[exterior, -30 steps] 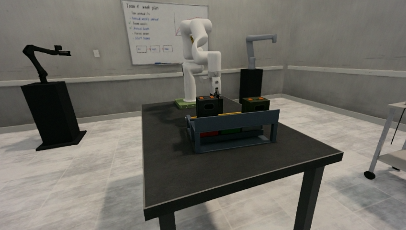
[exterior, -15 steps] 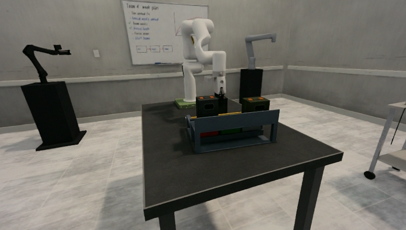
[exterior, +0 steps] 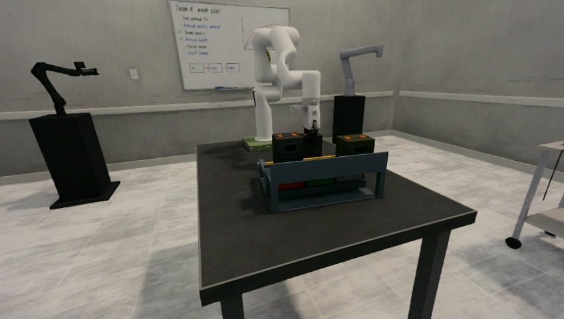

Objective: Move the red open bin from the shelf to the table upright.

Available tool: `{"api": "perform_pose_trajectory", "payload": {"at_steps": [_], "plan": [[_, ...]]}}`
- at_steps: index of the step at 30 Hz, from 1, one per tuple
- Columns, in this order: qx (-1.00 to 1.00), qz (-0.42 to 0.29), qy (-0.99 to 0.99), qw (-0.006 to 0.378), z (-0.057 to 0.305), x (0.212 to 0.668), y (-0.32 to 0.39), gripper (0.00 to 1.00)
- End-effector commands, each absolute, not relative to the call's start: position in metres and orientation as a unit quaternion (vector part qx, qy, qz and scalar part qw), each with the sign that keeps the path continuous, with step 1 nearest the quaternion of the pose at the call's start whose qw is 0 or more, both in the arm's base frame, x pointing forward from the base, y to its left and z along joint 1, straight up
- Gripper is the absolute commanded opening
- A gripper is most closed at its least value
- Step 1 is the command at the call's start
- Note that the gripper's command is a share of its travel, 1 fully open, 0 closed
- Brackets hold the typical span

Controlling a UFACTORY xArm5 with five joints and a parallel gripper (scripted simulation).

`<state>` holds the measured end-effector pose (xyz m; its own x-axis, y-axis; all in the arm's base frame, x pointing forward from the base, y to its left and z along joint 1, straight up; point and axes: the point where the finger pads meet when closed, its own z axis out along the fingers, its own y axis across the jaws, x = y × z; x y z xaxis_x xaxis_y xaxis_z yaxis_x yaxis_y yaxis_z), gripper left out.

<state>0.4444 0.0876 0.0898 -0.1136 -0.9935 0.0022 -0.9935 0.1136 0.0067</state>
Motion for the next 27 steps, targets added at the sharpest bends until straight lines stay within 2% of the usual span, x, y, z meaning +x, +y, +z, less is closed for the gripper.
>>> {"api": "perform_pose_trajectory", "payload": {"at_steps": [1,27], "plan": [[0.666,-0.001,-0.746,0.000,0.092,0.446,0.098,0.00],[0.666,-0.001,-0.746,0.000,0.092,0.445,0.147,0.00]]}}
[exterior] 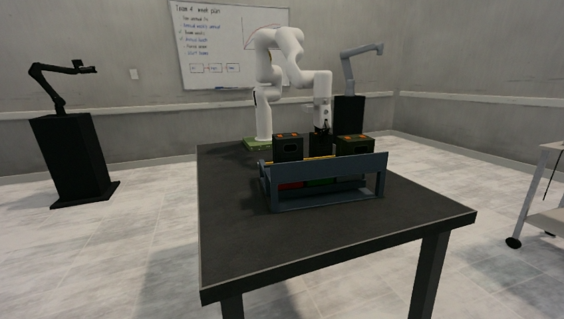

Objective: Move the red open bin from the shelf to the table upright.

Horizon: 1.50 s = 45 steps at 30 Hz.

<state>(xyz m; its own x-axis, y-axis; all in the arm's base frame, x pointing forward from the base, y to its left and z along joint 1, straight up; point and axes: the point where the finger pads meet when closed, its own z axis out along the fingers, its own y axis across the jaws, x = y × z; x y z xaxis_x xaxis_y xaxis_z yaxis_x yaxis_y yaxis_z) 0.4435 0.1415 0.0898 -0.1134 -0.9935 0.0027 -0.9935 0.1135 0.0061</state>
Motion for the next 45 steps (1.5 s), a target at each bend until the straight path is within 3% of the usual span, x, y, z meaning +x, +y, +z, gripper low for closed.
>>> {"api": "perform_pose_trajectory", "payload": {"at_steps": [1,45], "plan": [[0.666,-0.001,-0.746,0.000,0.092,0.445,0.147,0.00],[0.666,-0.002,-0.746,0.000,0.073,0.445,0.147,0.00]]}}
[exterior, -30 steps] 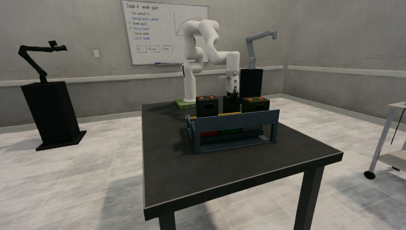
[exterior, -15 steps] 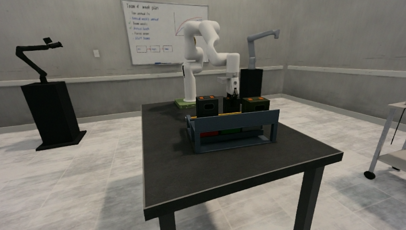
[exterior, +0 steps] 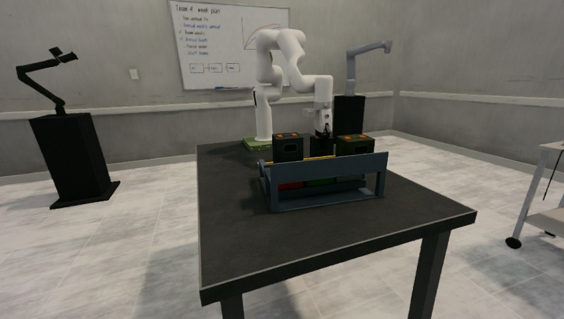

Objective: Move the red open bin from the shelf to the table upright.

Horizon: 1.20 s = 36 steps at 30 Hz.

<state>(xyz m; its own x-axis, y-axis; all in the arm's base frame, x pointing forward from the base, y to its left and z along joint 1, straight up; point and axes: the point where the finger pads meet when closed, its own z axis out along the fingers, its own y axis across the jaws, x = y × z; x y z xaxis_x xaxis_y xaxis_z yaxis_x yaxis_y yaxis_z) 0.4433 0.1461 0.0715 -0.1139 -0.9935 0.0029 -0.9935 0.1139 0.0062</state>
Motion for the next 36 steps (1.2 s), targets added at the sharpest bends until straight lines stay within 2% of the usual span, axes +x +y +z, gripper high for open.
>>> {"api": "perform_pose_trajectory", "payload": {"at_steps": [1,28,29,36], "plan": [[0.666,-0.002,-0.746,0.000,0.0733,0.4451,0.1467,0.00],[0.666,-0.002,-0.746,0.000,0.0733,0.4451,0.1467,0.00],[0.666,0.000,-0.746,0.001,0.0733,0.4451,0.1467,1.00],[0.666,0.000,-0.746,0.001,0.0733,0.4451,0.1467,1.00]]}}
